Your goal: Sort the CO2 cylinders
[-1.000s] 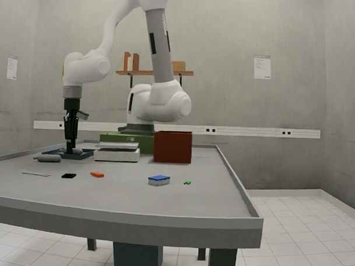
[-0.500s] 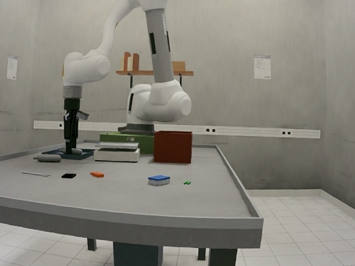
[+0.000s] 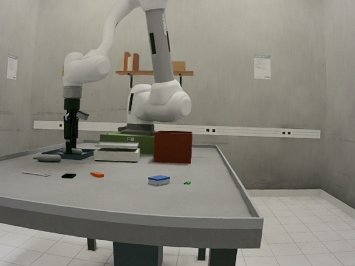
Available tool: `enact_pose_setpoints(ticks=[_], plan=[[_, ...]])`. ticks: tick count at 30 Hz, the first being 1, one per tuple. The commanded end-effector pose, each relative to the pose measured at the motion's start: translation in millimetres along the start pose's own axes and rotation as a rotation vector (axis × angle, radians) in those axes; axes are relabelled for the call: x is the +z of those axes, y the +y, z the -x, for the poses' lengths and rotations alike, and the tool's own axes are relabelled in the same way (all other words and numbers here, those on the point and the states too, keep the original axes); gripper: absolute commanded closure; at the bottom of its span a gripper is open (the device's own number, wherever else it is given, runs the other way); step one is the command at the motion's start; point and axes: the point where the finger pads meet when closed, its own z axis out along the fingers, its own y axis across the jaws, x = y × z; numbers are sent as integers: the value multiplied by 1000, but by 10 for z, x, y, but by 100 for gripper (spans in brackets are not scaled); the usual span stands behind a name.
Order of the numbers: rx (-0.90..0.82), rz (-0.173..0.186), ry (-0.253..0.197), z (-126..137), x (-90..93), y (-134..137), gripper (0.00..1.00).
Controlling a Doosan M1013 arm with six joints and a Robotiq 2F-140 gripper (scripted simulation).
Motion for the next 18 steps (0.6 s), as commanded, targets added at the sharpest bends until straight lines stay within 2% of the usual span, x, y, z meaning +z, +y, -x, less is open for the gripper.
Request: enact_pose_setpoints(ticks=[1,7,12,14,18], plan=[[0,1,0,2,-5,5,61],[0,1,0,2,-31,5,61],[0,1,0,2,-231,5,61],[0,1,0,2,-231,5,61],[0,1,0,2,-545,5,61]])
